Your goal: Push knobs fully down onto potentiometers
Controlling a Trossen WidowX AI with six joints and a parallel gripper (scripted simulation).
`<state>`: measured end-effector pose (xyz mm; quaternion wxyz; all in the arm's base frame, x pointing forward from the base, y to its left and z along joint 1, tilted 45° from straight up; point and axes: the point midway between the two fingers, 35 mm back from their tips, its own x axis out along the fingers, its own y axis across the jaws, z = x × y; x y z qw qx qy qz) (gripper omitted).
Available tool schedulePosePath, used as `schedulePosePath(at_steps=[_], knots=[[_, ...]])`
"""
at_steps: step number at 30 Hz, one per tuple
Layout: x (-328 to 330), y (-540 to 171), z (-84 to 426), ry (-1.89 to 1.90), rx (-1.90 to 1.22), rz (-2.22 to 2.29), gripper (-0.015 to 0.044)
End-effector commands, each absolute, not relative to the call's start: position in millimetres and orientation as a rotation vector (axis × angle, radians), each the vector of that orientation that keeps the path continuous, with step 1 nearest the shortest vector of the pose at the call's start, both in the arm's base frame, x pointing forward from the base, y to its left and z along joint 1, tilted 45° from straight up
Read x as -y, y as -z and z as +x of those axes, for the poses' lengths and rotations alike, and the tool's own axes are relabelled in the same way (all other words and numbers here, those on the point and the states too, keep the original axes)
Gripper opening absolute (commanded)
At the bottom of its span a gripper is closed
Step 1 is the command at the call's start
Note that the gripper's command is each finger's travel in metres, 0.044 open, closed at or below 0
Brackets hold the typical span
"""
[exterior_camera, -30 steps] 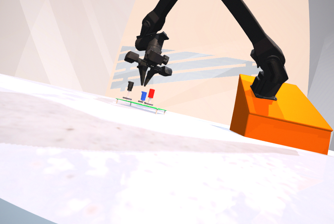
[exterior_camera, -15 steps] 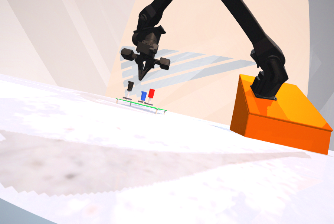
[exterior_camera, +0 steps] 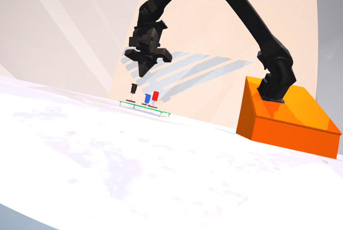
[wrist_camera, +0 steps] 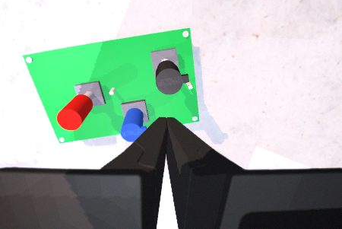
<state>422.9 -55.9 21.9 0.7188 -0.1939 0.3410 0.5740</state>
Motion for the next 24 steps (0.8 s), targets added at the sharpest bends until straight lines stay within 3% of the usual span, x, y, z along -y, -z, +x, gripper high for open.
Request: schedulePosePath(at_steps=[1, 11, 24], knots=[[56.3, -27.5, 424.9, -1.200, -0.862, -0.289, 0.0000], [56.6, -41.1, 428.9, -1.050, -1.040, -0.028, 0.0000], [42.6, -27.2, 431.0, -1.048, -1.042, -0.023, 0.0000]])
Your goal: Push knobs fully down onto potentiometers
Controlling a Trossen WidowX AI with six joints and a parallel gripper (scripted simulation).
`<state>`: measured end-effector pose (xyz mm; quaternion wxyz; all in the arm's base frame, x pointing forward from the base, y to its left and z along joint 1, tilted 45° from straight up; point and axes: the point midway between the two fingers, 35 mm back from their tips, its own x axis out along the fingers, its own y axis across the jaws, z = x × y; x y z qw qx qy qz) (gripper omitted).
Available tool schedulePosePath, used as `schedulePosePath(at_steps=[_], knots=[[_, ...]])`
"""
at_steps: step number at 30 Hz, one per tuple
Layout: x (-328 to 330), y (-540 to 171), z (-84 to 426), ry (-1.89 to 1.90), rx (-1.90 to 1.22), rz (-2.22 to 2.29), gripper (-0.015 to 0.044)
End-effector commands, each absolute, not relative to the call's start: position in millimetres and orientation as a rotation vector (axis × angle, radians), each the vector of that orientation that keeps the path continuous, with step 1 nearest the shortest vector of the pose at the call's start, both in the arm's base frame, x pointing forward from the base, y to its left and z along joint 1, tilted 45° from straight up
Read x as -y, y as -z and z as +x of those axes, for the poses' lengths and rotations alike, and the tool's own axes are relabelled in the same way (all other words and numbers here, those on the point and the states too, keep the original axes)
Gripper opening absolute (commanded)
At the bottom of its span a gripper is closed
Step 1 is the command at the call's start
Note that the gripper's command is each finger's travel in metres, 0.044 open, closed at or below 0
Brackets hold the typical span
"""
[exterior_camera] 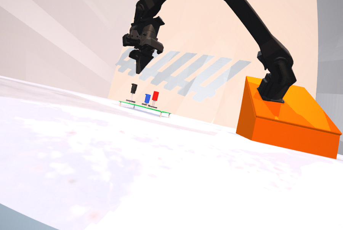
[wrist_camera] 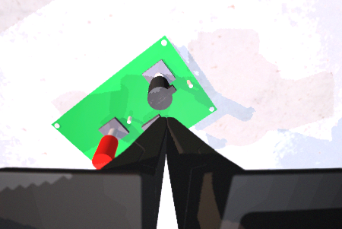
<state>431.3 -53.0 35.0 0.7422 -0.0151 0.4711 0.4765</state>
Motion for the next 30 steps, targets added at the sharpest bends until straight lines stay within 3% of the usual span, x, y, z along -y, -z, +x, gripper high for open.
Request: schedulePosePath(at_steps=[1, 30], knots=[[42.6, -27.2, 431.0, -1.048, -1.042, -0.023, 0.0000], [28.8, -13.3, 432.8, -1.048, -1.042, -0.023, 0.0000]])
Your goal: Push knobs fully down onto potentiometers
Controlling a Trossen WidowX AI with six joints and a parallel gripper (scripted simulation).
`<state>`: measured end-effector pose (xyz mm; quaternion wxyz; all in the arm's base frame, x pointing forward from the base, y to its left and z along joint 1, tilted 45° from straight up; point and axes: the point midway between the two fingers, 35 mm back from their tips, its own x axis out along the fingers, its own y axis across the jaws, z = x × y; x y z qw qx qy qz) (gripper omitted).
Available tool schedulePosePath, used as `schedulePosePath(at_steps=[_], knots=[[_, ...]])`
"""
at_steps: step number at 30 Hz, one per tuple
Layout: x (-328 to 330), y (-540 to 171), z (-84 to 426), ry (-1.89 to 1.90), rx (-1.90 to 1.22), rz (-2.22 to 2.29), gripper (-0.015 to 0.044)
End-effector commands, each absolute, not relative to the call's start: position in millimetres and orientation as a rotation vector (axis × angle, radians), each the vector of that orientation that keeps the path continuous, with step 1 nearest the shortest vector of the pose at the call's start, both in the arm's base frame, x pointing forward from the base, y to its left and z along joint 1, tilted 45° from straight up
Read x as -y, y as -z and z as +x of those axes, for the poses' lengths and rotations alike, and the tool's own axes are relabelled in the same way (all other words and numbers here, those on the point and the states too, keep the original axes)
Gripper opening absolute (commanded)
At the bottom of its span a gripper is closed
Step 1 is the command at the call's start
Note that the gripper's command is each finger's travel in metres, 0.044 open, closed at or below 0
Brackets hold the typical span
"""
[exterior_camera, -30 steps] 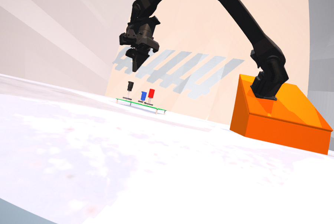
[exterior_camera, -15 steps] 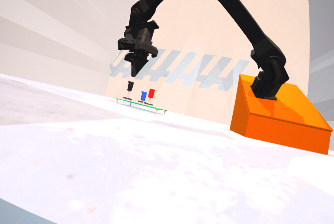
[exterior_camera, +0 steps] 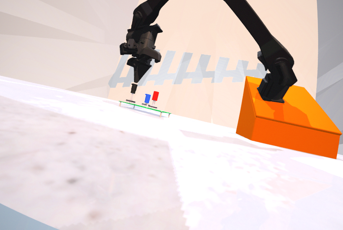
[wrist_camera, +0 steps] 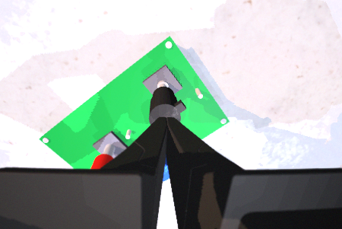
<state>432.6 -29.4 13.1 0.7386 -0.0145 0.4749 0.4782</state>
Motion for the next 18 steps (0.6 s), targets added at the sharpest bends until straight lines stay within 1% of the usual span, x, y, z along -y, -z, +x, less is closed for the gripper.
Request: schedulePosePath(at_steps=[1, 18], knots=[[28.7, -13.2, 432.8, -1.048, -1.042, -0.023, 0.0000], [25.5, -10.0, 433.2, -1.048, -1.041, -0.022, 0.0000]])
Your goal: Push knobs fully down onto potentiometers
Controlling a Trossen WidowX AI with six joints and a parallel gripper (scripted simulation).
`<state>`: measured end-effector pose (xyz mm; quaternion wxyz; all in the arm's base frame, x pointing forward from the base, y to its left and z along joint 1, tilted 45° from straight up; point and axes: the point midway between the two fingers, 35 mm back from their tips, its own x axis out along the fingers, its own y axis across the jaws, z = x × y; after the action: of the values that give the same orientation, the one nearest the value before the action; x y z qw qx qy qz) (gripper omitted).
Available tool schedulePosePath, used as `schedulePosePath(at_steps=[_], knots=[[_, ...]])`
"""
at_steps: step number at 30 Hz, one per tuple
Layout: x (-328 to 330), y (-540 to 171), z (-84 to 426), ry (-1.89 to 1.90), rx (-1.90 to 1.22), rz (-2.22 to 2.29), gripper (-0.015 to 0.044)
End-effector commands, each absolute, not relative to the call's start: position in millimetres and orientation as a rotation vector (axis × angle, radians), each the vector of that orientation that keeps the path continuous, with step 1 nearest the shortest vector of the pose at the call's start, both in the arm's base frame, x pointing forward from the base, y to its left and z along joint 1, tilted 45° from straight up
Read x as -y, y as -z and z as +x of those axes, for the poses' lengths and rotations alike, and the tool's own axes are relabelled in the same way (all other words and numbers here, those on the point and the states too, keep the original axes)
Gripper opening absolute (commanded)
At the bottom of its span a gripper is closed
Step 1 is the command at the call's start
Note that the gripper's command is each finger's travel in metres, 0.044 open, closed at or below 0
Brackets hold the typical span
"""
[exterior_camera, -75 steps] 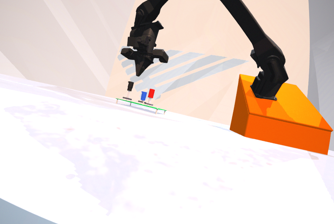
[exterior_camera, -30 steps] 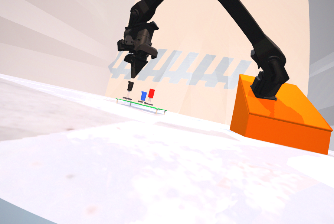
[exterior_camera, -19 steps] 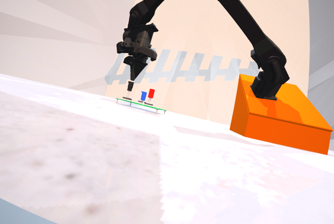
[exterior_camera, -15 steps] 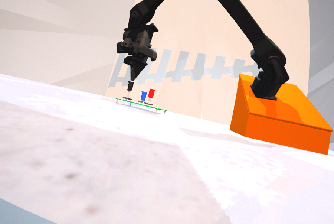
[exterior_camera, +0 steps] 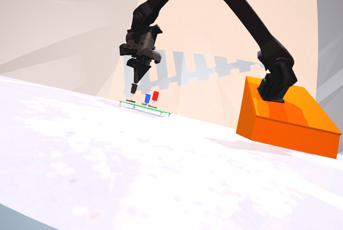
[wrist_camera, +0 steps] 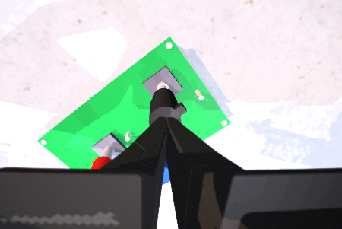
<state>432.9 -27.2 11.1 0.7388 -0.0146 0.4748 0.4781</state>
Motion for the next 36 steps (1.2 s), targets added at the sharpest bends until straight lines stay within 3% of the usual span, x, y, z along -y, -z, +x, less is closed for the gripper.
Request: schedulePosePath(at_steps=[1, 36], knots=[[25.4, -9.9, 433.2, -1.048, -1.041, -0.022, 0.0000], [20.0, -4.5, 433.9, -1.049, -1.041, -0.022, 0.0000]])
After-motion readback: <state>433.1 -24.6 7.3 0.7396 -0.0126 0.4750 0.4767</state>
